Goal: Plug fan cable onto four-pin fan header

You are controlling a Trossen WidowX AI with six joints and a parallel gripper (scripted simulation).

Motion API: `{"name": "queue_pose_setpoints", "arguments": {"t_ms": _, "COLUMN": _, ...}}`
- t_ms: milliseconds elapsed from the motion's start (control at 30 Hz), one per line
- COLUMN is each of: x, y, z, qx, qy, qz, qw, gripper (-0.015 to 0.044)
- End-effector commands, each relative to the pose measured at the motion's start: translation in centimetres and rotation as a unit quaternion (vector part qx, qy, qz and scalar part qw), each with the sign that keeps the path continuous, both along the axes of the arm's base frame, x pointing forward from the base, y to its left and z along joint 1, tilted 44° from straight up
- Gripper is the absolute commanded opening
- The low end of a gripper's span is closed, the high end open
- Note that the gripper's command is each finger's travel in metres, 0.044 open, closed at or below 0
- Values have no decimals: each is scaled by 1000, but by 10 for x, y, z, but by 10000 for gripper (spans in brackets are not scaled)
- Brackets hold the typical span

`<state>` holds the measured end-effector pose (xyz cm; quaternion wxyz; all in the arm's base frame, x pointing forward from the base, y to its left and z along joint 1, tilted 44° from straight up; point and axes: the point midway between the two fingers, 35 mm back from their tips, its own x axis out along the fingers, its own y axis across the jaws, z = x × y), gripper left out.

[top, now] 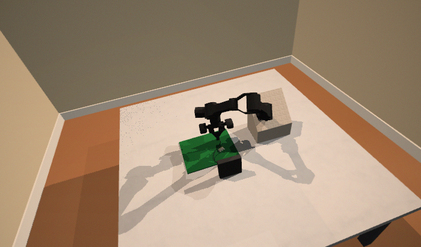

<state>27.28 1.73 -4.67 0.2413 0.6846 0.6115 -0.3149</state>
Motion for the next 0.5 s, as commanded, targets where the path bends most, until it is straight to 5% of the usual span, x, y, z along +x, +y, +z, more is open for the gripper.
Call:
{"name": "queue_pose_setpoints", "arguments": {"t_ms": 0, "x": -1, "y": 3, "z": 3, "qx": -1, "qy": -42, "qz": 45, "qw": 998, "gripper": 0}}
{"name": "queue_pose_setpoints", "arguments": {"t_ms": 467, "x": 0, "y": 12, "z": 11, "qx": -14, "qy": -205, "qz": 217, "qw": 954, "gripper": 0}}
